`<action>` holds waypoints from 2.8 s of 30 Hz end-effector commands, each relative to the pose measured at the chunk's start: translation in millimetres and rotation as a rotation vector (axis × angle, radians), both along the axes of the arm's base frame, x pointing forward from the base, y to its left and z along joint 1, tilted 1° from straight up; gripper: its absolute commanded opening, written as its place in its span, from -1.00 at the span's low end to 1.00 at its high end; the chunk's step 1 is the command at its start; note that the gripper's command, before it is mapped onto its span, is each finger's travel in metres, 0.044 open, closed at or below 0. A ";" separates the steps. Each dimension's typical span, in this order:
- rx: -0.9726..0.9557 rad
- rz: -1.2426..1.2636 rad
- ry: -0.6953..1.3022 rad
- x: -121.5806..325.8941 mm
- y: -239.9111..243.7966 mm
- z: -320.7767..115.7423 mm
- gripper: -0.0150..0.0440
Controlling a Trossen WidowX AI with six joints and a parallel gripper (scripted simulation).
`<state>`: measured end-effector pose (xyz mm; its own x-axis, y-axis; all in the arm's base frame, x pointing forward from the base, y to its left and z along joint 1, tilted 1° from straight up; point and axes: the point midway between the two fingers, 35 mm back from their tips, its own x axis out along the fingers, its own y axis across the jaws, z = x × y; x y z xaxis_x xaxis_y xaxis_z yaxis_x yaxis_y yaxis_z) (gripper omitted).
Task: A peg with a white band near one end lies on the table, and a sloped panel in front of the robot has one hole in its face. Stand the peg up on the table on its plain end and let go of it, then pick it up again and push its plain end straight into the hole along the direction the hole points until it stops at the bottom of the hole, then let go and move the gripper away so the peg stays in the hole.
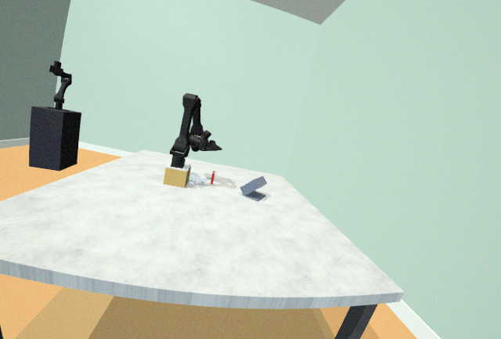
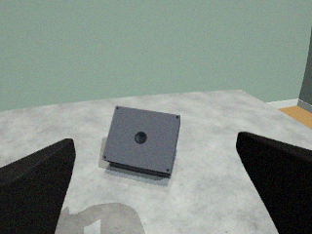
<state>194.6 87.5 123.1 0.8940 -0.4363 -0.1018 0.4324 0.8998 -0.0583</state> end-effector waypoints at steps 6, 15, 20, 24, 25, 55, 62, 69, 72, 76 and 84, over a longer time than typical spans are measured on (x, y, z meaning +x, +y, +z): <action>-0.008 -0.090 0.084 -0.5 -14.4 2.5 1.00; 0.002 -0.281 0.318 -2.0 -37.1 -18.6 1.00; 0.031 -0.360 0.460 -4.5 -45.3 -30.5 1.00; 0.066 -0.409 0.580 -6.7 -49.7 -39.8 1.00; 0.076 -0.418 0.611 -7.2 -50.4 -42.1 1.00; 0.650 -0.103 1.266 20.5 -22.4 -65.7 1.00; 0.678 -0.061 1.272 24.6 -20.7 -63.6 1.00; 0.672 -0.053 1.275 24.7 -20.7 -66.2 1.00; 0.643 -0.018 1.290 25.0 -20.8 -77.6 1.00; 0.628 0.000 1.297 25.0 -21.0 -83.3 1.00; 0.628 0.000 1.297 26.2 -20.8 -92.1 1.00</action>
